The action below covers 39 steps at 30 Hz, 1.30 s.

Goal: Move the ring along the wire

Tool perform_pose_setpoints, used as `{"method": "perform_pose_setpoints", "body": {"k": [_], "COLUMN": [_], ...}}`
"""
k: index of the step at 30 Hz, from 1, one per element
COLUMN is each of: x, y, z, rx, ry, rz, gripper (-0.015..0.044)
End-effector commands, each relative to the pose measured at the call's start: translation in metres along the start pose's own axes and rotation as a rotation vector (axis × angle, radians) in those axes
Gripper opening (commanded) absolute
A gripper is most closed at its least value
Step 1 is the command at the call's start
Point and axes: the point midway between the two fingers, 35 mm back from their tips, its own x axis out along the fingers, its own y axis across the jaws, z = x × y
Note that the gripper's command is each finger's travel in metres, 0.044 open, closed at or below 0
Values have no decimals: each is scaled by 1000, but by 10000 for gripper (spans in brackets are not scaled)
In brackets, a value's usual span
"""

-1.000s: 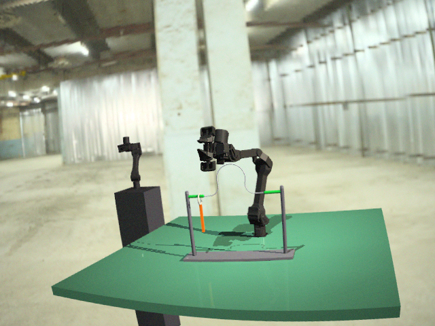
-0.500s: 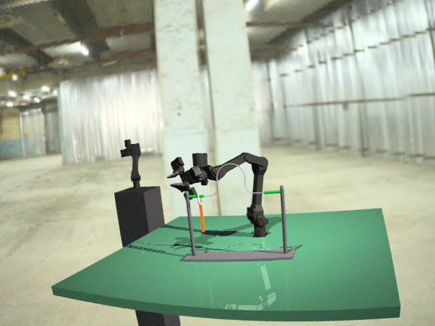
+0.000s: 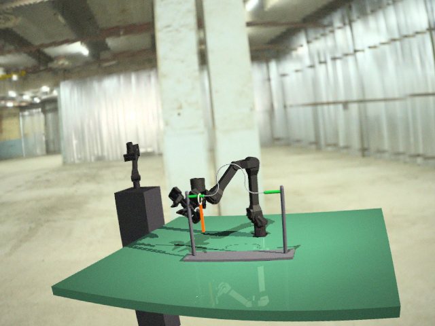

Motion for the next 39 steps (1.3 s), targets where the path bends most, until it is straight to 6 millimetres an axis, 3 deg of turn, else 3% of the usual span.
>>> {"method": "perform_pose_setpoints", "body": {"k": [1,8,17,24,34,39], "x": [-19,-62,-118,-118,-75,-73], "y": [35,90,150,150,127,125], "z": [-27,-52,-47,-46,-4,0], "rx": [140,370,617,623,733,741], "ry": [-25,-63,-105,-106,-128,-131], "rz": [67,173,306,309,308,308], "gripper": [160,160,160,160,160,160]}}
